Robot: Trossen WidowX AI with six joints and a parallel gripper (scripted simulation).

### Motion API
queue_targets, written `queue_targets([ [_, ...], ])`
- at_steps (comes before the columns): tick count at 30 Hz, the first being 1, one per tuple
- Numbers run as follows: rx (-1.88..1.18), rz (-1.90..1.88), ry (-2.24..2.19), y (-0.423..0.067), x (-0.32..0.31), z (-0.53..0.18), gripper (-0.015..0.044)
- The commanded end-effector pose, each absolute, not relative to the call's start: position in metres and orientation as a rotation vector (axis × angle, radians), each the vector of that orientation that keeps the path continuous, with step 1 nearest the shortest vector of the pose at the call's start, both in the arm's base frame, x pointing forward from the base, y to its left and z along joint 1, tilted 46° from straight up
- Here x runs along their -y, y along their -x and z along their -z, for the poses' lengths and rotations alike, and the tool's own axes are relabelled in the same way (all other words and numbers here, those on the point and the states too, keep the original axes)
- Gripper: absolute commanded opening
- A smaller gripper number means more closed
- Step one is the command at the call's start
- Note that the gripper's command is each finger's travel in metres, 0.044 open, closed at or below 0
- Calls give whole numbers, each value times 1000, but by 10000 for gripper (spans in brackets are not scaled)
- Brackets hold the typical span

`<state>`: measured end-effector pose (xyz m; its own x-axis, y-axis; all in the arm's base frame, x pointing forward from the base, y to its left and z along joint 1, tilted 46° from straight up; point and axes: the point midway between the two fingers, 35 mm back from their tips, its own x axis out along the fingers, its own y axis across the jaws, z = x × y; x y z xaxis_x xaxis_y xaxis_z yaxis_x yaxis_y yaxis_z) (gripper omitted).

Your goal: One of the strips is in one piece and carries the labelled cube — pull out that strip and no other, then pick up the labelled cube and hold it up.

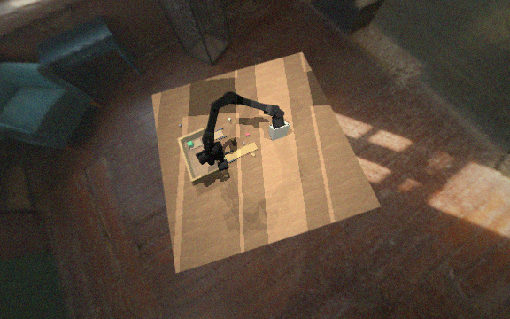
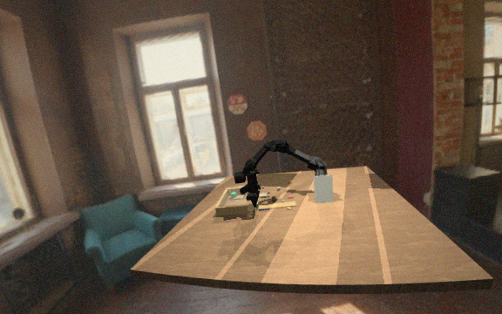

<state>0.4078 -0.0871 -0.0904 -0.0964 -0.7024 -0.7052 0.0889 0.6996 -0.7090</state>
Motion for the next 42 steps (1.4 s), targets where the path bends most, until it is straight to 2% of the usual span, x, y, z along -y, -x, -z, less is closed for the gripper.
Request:
queue_targets([
  [1, -1543, 715, 536, -405, 91, 97, 250],
  [6, -1543, 715, 536, -405, 93, 98, 250],
  [9, -1539, 718, 524, -406, 93, 96, 171],
  [18, -1539, 718, 524, -406, 93, 96, 111],
  [22, -1539, 717, 524, -404, 91, 94, 6],
  [23, -1540, 717, 525, -401, 89, 93, 0],
  [42, -1546, 713, 536, -345, 57, 62, 0],
])
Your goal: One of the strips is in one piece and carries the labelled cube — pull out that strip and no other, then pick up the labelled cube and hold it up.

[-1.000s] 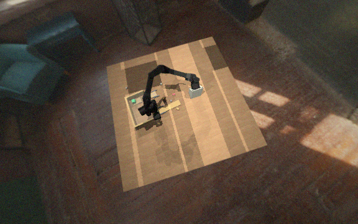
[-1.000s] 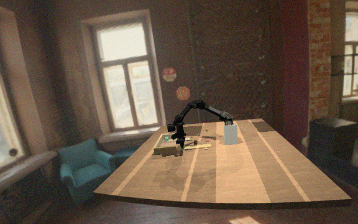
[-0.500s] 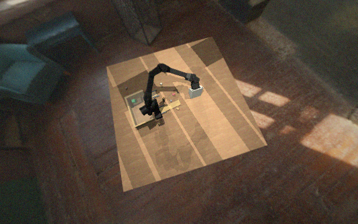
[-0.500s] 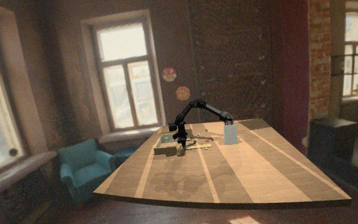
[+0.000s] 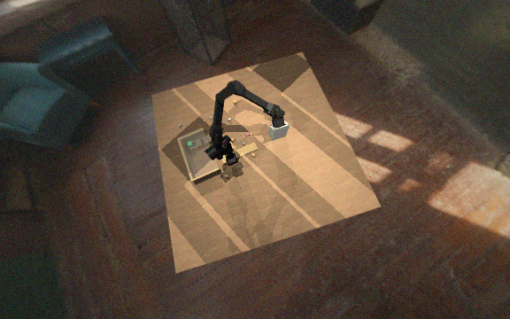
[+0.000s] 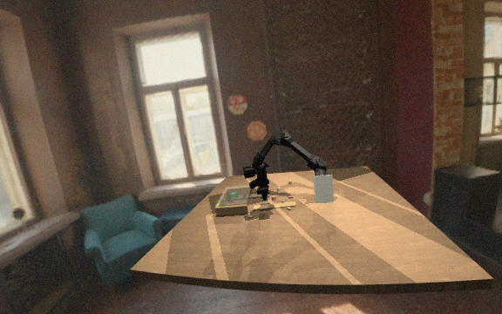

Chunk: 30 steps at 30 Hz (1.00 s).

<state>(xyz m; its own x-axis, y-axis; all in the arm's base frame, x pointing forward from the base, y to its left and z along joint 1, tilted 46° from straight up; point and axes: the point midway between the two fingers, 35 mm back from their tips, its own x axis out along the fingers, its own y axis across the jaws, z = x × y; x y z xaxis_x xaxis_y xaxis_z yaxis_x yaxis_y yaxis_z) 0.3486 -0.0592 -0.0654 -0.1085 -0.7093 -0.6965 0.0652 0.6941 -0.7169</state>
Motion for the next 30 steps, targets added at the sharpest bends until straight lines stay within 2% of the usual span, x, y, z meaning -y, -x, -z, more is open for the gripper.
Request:
queue_targets([
  [1, -1546, 712, 536, -341, 56, 62, 0],
  [14, -1548, 712, 536, -297, 54, 59, 0],
  [30, -1548, 711, 535, -300, 28, 34, 0],
])
